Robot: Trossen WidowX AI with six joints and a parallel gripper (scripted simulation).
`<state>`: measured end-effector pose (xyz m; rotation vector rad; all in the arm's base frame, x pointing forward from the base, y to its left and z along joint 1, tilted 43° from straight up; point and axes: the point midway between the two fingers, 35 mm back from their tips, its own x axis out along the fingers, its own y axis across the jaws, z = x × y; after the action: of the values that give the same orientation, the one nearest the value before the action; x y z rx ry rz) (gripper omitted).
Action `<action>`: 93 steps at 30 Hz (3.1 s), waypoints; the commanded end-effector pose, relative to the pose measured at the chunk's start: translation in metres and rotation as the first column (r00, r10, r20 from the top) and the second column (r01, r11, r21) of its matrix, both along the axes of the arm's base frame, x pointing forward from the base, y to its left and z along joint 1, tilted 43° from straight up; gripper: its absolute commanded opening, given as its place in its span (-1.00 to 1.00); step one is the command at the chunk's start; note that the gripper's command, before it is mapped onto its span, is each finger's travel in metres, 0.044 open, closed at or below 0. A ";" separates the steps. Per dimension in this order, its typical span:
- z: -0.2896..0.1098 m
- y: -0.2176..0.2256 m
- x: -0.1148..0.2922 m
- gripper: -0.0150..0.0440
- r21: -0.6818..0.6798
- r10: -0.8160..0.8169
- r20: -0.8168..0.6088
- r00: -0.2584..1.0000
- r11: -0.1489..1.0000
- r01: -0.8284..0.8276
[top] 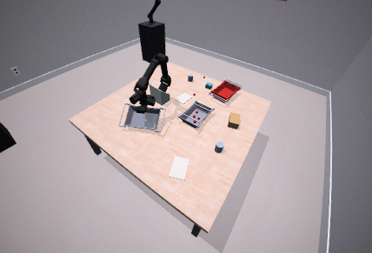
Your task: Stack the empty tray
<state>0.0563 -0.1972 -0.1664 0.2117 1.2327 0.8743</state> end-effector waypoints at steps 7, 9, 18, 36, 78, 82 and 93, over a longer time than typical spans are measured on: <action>0.003 -0.012 0.001 -0.49 -0.035 0.002 0.007 1.000 0.999 -0.002; 0.003 -0.012 0.001 -0.49 -0.035 0.002 0.007 1.000 0.999 -0.002; 0.003 -0.012 0.001 -0.49 -0.035 0.002 0.007 1.000 0.999 -0.002; 0.006 -0.033 0.003 -0.49 -0.036 0.002 0.007 1.000 0.999 -0.002; 0.037 -0.122 0.008 -0.49 -0.040 0.002 0.007 1.000 0.999 -0.002; 0.037 -0.122 0.008 -0.49 -0.040 0.002 0.007 1.000 0.999 -0.002; 0.037 -0.122 0.008 -0.49 -0.040 0.002 0.007 1.000 0.999 -0.002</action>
<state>0.0643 -0.3125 -0.1325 0.1981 1.2371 0.8653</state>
